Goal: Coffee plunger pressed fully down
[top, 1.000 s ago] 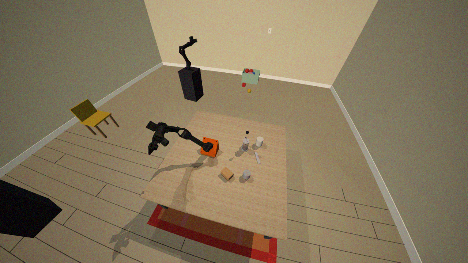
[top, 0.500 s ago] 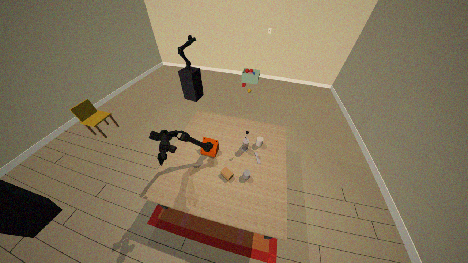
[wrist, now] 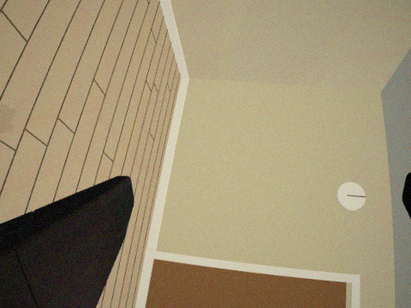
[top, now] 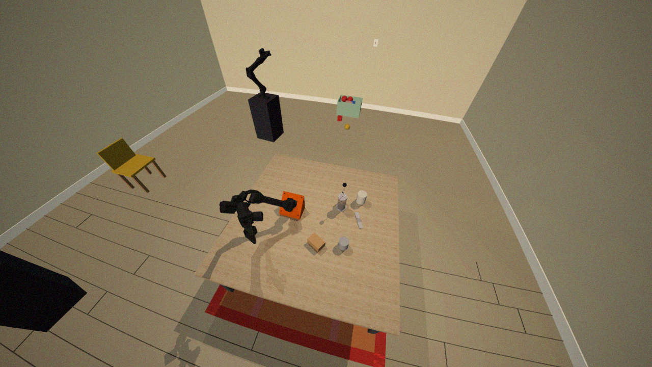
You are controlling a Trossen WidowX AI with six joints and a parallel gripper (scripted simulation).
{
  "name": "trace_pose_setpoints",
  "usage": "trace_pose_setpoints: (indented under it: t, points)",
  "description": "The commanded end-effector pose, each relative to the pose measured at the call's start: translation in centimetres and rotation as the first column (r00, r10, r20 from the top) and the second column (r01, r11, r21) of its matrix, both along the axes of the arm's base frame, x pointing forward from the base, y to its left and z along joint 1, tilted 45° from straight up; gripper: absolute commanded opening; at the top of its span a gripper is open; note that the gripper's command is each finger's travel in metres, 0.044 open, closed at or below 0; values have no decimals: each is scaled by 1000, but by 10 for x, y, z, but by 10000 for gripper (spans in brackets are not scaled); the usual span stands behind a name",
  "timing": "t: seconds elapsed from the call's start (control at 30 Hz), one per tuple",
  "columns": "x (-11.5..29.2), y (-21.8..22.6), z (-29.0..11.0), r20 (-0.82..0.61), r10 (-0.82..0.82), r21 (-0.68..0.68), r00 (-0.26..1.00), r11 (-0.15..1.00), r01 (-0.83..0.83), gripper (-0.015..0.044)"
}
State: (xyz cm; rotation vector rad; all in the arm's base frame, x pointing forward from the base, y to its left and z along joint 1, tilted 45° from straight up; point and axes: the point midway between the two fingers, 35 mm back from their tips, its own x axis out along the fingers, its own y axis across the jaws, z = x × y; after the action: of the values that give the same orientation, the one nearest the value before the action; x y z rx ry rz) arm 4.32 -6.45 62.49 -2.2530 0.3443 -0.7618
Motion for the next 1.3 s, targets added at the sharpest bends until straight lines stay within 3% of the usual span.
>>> trace_pose_setpoints:
  t: [0.0, 0.37, 0.57, 0.87, 1.27]
  points:
    - [67, 6, -18, -39, 155, 159, 987, 976, -147, 440]
    - [210, 77, -89, -49, 477, 583, 877, 727, -363, 440]
    - [261, 135, -141, -36, 557, 759, 829, 555, -340, 440]
    - [299, 228, -238, -77, 615, 915, 785, 357, -189, 440]
    - [287, 342, -388, -118, 561, 989, 819, 139, 47, 440]
